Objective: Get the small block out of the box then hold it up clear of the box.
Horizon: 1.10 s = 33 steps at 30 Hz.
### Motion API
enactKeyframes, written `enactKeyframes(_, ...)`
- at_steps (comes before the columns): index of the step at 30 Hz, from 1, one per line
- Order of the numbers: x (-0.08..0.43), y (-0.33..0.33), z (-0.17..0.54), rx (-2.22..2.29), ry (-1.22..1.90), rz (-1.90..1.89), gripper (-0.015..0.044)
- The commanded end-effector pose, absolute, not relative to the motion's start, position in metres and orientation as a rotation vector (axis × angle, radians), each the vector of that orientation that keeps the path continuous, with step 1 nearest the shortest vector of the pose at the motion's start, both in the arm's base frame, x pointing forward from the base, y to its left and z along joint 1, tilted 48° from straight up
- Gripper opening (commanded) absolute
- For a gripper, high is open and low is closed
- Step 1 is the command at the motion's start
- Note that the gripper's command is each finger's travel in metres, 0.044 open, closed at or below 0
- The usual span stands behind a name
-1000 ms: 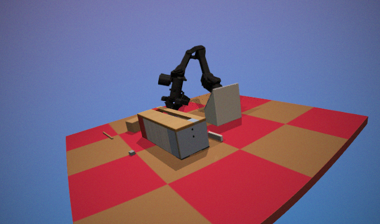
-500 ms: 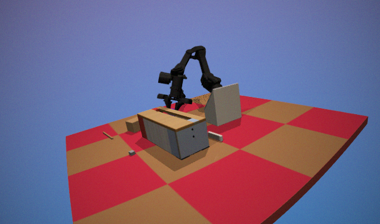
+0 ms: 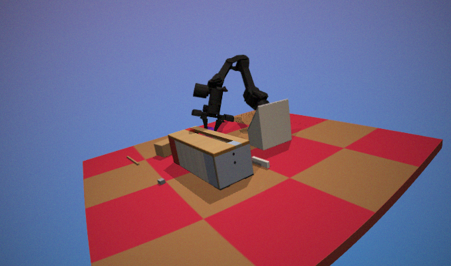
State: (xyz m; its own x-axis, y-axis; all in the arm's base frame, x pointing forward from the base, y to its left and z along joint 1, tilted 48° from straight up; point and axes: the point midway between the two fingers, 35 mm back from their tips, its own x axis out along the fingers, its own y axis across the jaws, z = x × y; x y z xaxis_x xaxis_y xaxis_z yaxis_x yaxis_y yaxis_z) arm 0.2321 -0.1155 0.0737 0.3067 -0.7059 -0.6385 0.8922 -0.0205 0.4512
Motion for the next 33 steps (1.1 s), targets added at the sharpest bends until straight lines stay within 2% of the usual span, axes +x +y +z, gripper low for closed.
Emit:
enactKeyframes(1,0.233,-0.113,0.076,0.797,0.340,-1.257,0.0000)
enactKeyframes(33,0.229,-0.095,0.086,-0.350,0.994,-0.823,0.0000)
